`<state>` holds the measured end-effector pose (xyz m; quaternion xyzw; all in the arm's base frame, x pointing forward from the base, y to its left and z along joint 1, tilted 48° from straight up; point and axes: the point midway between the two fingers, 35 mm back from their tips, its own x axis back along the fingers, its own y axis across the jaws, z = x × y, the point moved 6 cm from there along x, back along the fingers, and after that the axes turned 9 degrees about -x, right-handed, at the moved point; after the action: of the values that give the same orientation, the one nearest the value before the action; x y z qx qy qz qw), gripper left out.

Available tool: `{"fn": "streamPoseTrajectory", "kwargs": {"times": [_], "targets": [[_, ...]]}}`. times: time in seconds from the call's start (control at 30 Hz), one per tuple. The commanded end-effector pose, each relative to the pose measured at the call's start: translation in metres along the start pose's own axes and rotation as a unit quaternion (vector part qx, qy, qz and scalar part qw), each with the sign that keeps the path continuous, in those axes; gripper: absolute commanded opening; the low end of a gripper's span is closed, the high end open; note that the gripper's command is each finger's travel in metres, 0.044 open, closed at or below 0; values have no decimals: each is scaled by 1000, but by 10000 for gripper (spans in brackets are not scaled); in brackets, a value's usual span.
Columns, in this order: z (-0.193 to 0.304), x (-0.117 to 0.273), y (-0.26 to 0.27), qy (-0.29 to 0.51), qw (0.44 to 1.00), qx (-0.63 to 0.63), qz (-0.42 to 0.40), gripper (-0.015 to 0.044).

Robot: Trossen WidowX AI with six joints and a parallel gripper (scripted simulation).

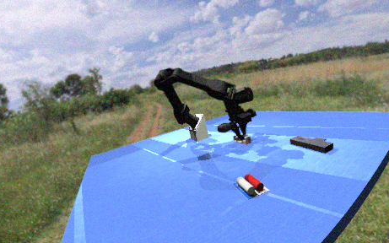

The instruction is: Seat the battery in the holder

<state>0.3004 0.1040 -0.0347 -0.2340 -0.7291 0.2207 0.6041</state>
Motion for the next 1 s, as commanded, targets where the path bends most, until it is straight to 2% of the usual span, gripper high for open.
{"fn": "streamPoseTrajectory", "kwargs": {"times": [0.0, 0.97], "targets": [[3, -6, -4, 25, 1000, 1, 8, 63], [-7, -7, -8, 86, 996, -1, 5, 63]]}}
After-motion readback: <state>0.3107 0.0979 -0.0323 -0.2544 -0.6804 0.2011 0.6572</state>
